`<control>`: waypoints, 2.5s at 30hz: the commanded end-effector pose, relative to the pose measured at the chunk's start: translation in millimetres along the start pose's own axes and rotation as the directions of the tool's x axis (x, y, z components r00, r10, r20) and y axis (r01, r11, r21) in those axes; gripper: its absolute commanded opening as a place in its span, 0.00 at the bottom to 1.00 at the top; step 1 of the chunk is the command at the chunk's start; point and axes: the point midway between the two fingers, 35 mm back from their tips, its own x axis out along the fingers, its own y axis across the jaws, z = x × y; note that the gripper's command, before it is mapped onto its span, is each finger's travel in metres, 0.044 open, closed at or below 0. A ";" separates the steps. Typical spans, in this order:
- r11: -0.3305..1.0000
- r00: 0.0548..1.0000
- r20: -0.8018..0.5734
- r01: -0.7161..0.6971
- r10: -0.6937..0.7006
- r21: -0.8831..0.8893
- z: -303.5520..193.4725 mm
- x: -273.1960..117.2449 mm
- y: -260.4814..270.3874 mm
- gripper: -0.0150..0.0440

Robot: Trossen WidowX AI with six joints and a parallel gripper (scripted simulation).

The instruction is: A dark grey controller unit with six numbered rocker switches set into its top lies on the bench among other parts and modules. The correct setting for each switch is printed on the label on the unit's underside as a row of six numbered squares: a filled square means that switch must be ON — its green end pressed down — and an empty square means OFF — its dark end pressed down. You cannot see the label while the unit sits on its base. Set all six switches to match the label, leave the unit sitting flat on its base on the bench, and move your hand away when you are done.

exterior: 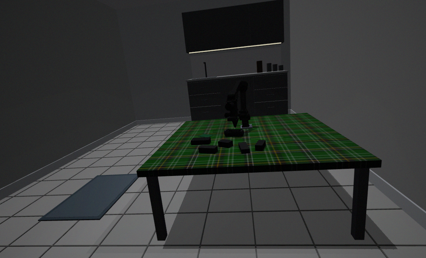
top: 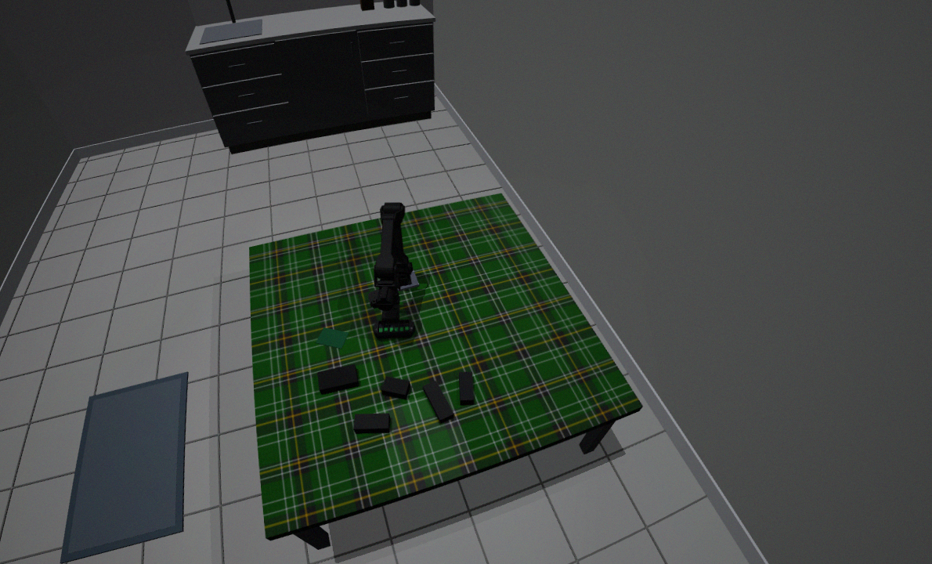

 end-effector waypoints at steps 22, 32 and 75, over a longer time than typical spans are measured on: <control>1.000 1.000 0.000 -0.001 0.001 0.000 0.3 -50.0 0.0 0.74; 1.000 1.000 0.000 -0.001 0.001 0.000 0.3 -50.0 0.0 0.48; 0.995 0.995 0.012 -0.103 0.103 -0.008 -18.1 -32.4 -3.4 0.73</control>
